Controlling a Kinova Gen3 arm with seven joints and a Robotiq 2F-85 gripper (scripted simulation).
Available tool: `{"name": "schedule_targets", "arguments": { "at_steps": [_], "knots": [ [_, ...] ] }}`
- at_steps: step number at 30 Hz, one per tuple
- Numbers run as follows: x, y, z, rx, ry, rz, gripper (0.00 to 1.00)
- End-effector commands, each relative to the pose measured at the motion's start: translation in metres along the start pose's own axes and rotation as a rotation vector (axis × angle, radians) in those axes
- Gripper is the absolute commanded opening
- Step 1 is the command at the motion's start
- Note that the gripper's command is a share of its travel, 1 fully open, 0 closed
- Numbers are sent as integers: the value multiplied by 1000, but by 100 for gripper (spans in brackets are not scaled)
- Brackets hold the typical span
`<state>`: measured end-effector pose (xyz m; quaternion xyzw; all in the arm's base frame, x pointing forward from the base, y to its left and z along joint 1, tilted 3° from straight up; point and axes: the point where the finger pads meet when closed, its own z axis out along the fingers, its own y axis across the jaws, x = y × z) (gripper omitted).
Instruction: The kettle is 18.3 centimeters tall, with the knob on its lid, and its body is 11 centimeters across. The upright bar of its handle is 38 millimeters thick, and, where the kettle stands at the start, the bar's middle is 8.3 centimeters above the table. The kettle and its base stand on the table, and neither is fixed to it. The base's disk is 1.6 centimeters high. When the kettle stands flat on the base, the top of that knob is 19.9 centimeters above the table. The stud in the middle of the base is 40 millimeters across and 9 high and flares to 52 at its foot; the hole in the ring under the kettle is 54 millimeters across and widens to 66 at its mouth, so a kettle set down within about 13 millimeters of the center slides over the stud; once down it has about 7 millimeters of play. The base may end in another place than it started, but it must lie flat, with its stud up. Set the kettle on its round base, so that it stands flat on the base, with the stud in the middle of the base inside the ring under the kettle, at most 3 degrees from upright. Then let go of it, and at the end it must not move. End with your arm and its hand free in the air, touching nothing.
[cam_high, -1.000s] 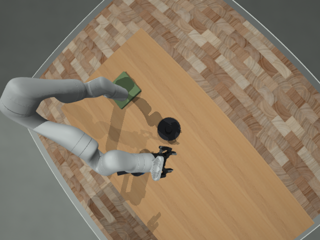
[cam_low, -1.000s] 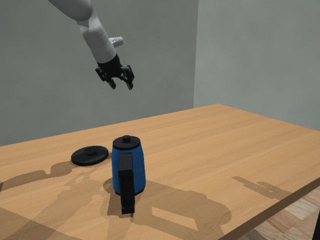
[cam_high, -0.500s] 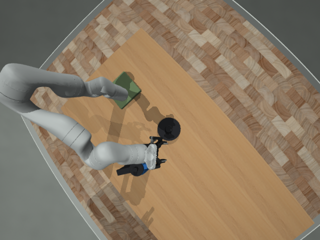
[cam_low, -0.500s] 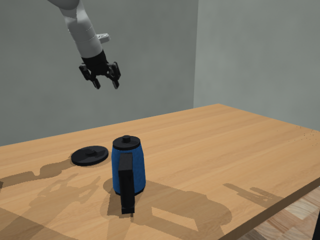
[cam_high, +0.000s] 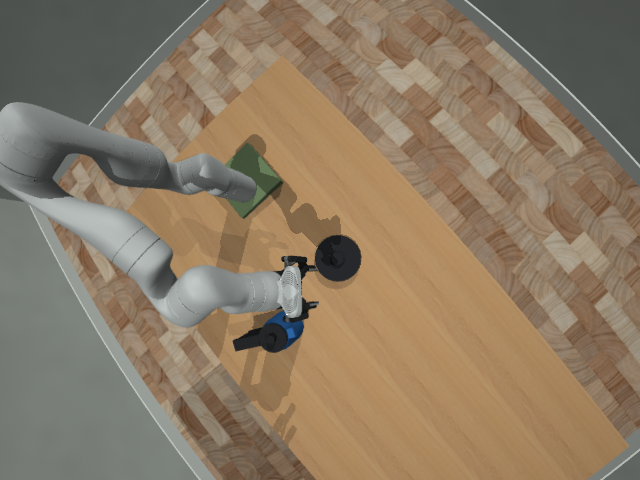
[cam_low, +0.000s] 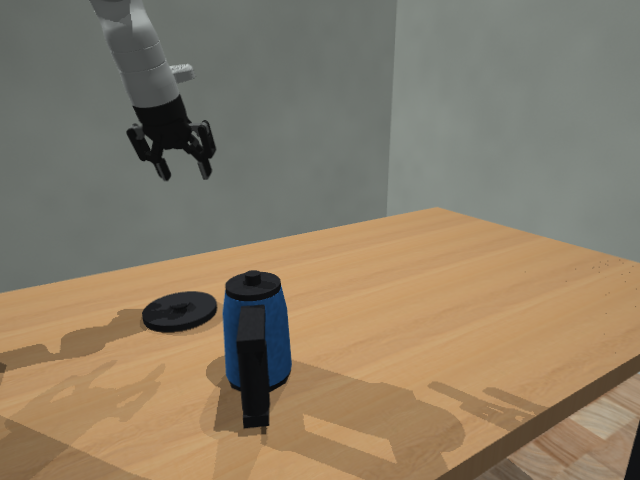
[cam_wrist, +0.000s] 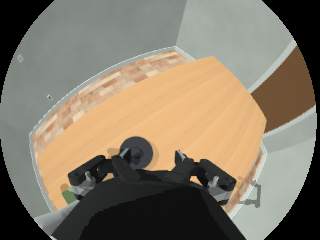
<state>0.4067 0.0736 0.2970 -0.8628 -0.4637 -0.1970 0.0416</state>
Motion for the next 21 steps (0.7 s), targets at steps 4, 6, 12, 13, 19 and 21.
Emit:
{"name": "schedule_targets", "arguments": {
  "at_steps": [4,6,12,13,19,21],
  "knots": [
    [-6,-9,-8,-3,-22,-26,80],
    [-10,-14,-10,2,-38,-38,80],
    [-24,-27,-16,16,-84,-73,80],
    [-26,-29,-17,19,-91,-79,80],
    [-34,-37,-21,27,-121,-99,80],
    [-38,-41,-23,31,-136,-109,80]
  ]
}}
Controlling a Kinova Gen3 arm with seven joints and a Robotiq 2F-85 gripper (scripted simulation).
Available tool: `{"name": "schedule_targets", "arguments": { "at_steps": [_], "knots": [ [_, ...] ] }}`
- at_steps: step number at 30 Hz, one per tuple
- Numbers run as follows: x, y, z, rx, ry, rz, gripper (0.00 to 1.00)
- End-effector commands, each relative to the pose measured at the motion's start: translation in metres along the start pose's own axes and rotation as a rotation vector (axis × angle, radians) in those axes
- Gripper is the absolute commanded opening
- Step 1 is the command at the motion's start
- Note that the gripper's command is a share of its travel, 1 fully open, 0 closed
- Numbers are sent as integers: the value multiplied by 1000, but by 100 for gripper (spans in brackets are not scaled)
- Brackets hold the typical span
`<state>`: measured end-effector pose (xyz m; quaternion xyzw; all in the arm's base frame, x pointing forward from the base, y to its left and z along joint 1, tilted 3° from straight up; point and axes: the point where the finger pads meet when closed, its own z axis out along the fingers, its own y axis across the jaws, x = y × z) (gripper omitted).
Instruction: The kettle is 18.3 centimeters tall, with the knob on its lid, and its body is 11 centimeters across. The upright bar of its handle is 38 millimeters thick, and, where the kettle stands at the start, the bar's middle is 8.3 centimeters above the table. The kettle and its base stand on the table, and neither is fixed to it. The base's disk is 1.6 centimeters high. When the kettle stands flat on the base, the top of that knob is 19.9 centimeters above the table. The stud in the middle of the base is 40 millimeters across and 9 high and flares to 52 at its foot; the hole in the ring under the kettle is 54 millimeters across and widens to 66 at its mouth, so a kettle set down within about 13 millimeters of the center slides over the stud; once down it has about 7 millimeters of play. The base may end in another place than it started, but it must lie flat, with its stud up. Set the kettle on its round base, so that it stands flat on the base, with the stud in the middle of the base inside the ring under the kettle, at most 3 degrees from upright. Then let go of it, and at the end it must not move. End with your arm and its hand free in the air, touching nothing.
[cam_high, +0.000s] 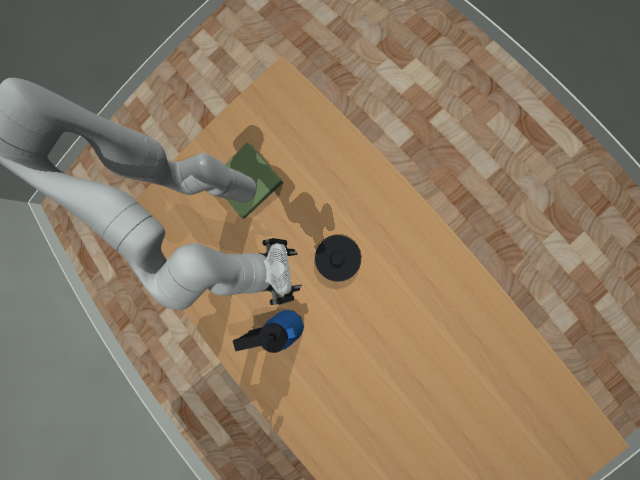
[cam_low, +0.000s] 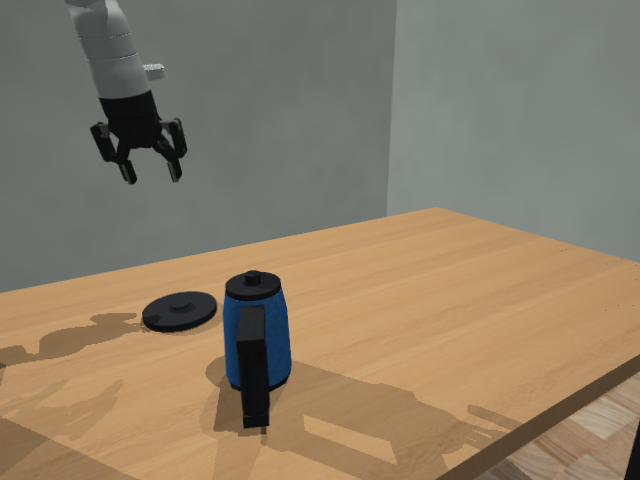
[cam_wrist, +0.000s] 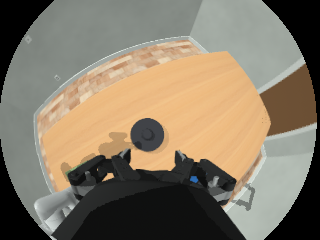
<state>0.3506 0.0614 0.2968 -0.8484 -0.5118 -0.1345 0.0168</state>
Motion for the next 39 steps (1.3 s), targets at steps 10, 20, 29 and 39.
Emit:
{"name": "schedule_targets", "arguments": {
  "at_steps": [10,20,29,39],
  "knots": [
    [-20,-21,-8,15,-74,-48,80],
    [-33,-34,-12,29,-122,-73,80],
    [-45,-45,-16,42,-168,-94,80],
    [-53,-53,-19,51,-200,-108,80]
  ]
}}
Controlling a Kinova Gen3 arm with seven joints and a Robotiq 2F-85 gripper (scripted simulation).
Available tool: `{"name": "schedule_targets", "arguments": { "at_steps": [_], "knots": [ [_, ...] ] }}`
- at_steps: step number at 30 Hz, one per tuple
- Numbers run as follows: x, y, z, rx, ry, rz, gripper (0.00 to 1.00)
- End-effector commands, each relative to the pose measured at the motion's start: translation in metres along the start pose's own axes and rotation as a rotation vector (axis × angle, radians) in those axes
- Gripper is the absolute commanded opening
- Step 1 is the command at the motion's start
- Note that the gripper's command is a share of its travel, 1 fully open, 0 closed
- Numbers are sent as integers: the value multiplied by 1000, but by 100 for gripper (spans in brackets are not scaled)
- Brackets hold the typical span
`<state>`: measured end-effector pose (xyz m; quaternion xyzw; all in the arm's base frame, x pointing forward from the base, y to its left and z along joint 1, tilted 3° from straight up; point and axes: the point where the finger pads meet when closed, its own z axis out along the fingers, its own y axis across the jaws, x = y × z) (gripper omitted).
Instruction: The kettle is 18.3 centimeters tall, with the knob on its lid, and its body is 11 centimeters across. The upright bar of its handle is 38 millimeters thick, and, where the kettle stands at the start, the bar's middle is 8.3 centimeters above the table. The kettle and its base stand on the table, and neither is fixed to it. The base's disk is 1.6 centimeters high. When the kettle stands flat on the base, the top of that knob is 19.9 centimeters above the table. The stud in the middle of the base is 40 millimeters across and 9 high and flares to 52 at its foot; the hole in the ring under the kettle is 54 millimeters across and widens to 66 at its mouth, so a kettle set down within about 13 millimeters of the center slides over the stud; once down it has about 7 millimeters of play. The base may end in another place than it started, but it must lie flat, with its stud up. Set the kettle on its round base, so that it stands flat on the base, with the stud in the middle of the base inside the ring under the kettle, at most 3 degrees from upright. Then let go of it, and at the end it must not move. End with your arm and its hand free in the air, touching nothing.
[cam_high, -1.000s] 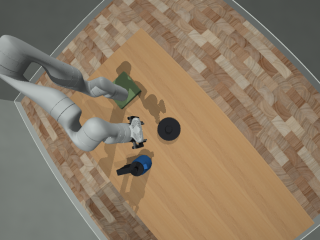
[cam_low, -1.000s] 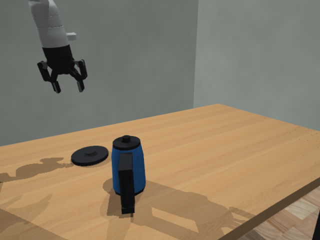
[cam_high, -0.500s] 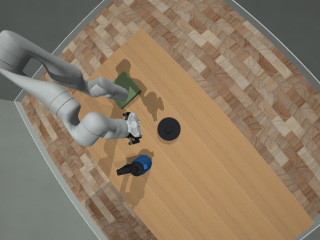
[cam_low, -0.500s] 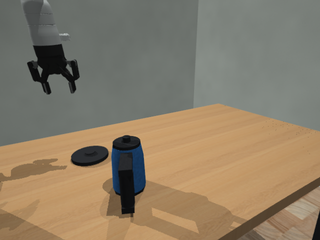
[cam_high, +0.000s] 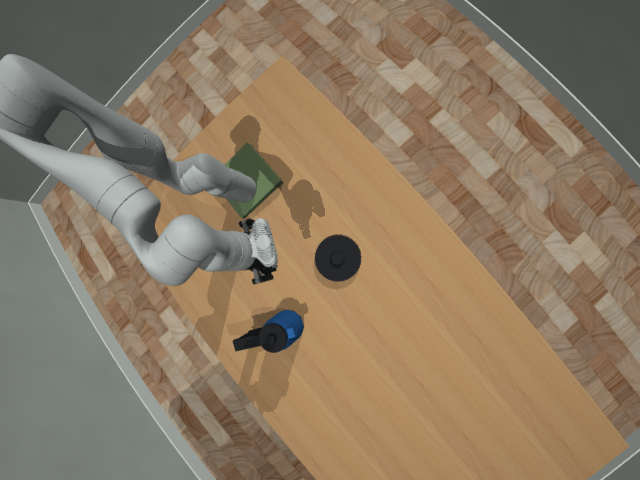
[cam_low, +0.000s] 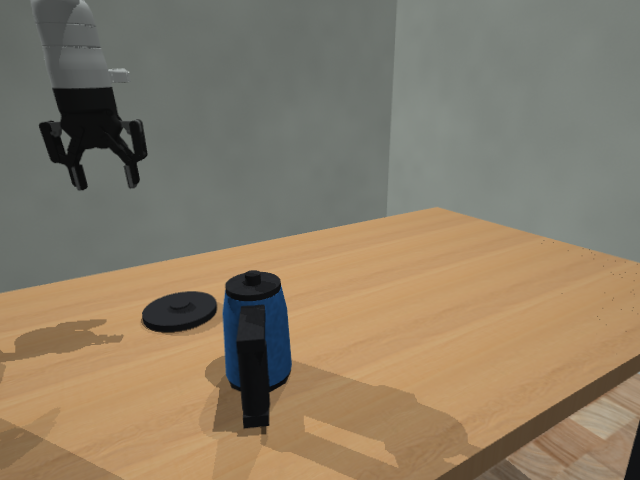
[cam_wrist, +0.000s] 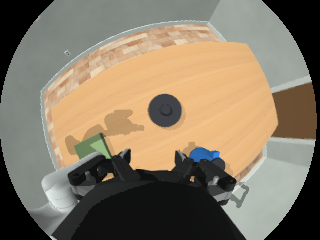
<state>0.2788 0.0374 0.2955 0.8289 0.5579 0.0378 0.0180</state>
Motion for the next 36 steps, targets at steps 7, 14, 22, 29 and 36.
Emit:
{"name": "schedule_targets", "arguments": {
  "at_steps": [7,14,22,29,36],
  "knots": [
    [-6,-7,-2,4,-26,-12,80],
    [-9,-10,-2,8,-38,-17,80],
    [-13,-14,-3,12,-53,-22,80],
    [-14,-15,-3,14,-58,-24,80],
    [-15,-17,-3,16,-63,-26,80]
  ]
}}
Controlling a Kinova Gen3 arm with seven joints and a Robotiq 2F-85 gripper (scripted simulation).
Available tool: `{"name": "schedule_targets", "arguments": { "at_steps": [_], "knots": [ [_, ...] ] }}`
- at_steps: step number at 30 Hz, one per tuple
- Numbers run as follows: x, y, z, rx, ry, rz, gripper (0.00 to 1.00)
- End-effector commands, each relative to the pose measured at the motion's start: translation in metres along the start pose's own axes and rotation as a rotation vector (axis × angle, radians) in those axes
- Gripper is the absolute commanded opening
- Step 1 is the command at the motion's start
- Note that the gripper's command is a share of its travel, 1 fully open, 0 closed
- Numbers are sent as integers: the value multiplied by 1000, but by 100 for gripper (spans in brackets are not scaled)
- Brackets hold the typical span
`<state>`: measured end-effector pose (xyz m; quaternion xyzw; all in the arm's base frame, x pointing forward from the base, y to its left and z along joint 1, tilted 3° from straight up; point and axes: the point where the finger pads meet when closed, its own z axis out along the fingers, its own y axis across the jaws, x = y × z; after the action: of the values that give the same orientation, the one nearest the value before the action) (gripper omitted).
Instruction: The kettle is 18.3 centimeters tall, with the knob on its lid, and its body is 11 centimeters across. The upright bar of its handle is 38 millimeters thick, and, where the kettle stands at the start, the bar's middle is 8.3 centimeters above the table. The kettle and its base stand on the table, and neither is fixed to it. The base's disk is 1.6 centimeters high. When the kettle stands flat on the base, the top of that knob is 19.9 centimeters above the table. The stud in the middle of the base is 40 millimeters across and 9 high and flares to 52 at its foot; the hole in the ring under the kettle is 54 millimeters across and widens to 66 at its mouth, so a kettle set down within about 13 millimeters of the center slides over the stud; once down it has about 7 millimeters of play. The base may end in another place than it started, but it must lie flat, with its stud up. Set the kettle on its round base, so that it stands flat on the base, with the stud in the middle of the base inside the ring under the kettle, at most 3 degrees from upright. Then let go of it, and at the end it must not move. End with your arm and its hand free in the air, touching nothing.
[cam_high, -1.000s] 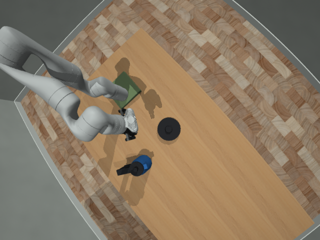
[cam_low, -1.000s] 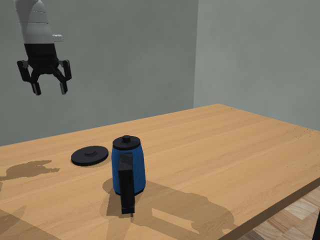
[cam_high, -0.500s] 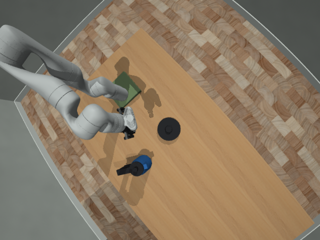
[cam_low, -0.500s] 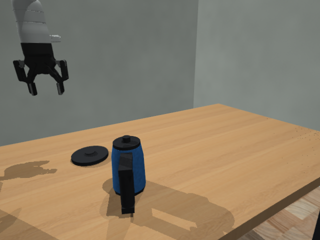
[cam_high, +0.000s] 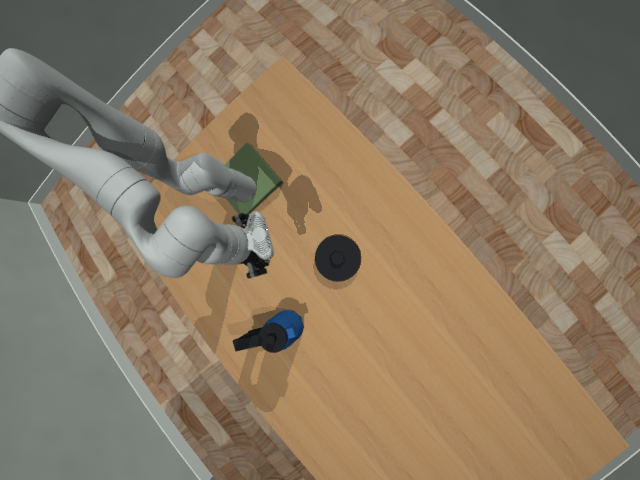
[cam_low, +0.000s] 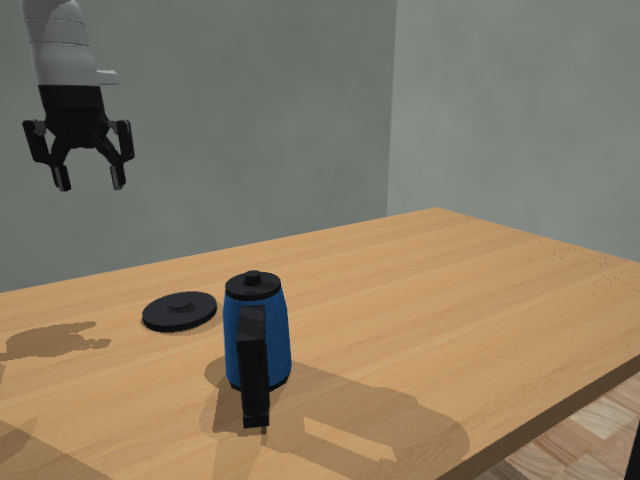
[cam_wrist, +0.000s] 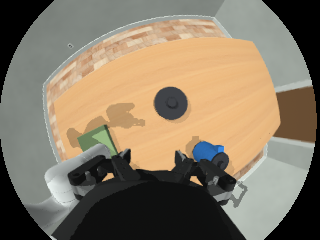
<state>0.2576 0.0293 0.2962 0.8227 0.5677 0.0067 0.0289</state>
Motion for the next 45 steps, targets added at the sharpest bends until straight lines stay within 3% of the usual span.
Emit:
{"name": "schedule_targets", "arguments": {
  "at_steps": [1,27,33,40,42,45],
  "knots": [
    [0,0,0,-1,-1,-1,80],
    [-4,5,0,-1,-3,-1,80],
    [-15,23,-1,-1,-3,-1,80],
    [-40,62,-1,-1,-3,-1,80],
    [-40,62,-1,-1,-3,-1,80],
    [-54,84,-1,-1,-3,-1,80]
  ]
}}
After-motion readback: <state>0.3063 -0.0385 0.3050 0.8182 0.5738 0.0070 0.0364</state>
